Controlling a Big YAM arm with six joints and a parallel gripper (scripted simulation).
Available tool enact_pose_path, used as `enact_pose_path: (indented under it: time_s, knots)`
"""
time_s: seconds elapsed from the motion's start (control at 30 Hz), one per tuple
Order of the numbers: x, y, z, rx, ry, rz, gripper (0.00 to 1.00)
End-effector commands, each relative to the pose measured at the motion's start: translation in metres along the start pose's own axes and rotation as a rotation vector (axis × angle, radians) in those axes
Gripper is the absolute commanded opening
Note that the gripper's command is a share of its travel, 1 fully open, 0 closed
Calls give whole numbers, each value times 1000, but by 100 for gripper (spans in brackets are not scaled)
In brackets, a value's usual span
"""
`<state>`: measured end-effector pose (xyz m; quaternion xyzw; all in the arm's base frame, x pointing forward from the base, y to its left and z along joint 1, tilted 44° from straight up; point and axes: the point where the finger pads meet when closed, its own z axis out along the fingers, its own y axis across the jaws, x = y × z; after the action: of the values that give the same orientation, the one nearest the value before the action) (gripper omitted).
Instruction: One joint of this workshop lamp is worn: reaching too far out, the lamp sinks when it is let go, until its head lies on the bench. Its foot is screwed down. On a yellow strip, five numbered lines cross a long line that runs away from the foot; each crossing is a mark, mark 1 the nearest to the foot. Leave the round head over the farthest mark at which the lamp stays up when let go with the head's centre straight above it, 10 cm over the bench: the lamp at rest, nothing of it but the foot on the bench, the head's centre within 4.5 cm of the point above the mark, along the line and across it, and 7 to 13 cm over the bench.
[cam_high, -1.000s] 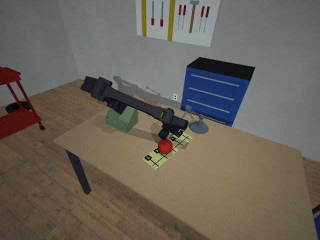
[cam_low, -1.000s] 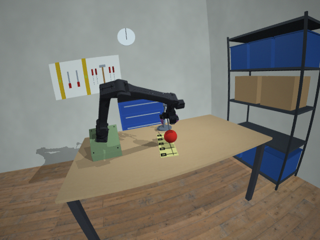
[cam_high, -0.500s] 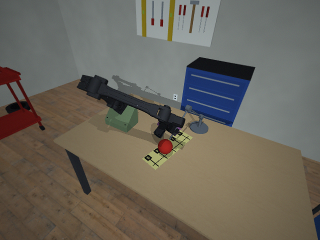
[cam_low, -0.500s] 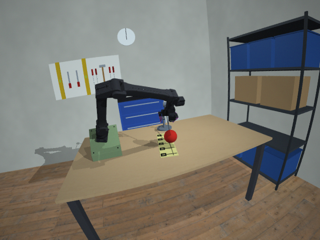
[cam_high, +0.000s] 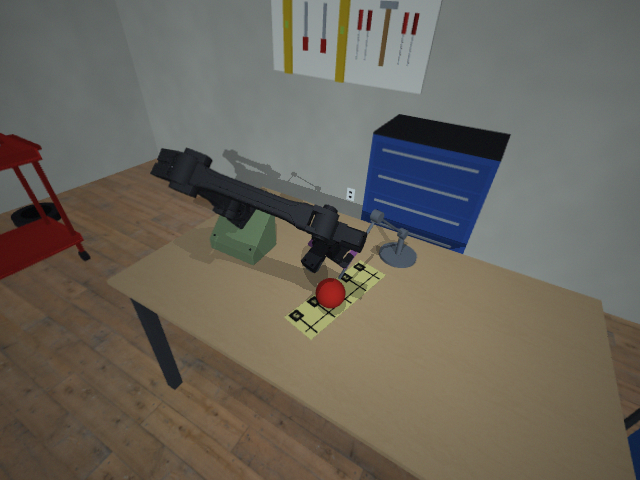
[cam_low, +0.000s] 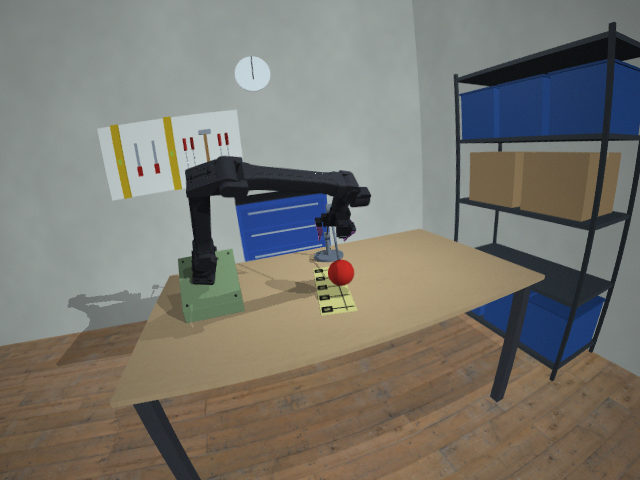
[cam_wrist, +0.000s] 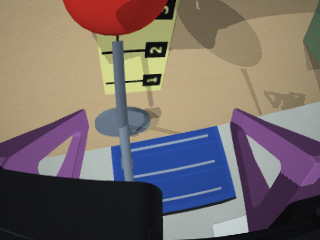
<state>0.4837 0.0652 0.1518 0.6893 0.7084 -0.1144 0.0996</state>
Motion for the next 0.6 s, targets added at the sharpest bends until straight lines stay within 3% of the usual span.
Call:
enact_pose_path:
  time_s: [0.0, 0.57]
  knots:
    - [10, 6, -37, -53, 12, -4, 100]
    - [22, 11, -65, -9, 2, 0, 100]
